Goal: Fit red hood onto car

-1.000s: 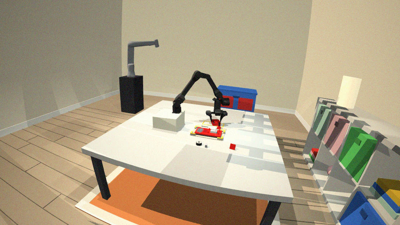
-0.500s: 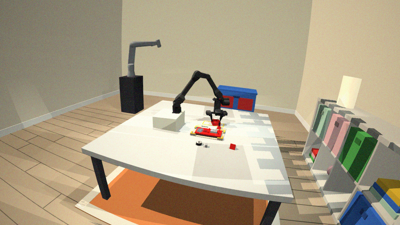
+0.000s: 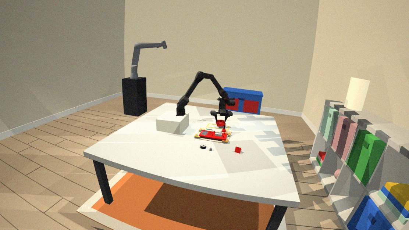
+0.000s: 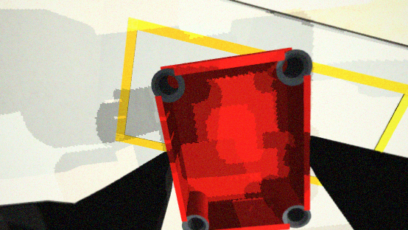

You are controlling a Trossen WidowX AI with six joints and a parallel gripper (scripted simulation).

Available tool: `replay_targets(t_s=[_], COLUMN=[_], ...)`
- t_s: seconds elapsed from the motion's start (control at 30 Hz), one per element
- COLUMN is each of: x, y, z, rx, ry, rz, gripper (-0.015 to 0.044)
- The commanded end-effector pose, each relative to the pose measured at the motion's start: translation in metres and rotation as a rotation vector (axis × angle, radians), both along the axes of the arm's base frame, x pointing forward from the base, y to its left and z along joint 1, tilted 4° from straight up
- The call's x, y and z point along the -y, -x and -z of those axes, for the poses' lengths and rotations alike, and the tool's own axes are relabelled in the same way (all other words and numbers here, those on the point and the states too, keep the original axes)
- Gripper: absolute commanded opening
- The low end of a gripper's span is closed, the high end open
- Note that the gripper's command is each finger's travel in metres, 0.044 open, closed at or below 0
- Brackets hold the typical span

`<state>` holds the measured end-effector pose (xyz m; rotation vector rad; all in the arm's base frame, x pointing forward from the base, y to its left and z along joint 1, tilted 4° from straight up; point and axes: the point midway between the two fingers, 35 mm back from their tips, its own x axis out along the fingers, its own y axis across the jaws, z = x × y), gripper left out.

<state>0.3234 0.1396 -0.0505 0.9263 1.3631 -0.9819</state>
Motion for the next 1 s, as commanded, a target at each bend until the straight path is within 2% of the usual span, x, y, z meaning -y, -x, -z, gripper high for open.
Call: replay_targets(t_s=[0.0,0.6,0.97], x=[-0.001,-0.002,-0.002], y=[-0.002,-0.003,-0.003], z=[-0.010,-0.052,-0.059], rx=[0.006,0.006,0.004], ry=[-0.003,-0.003,-0.002], rz=[0.001,0.001,-0.005], gripper=[0.0000,0.0000,0.0000])
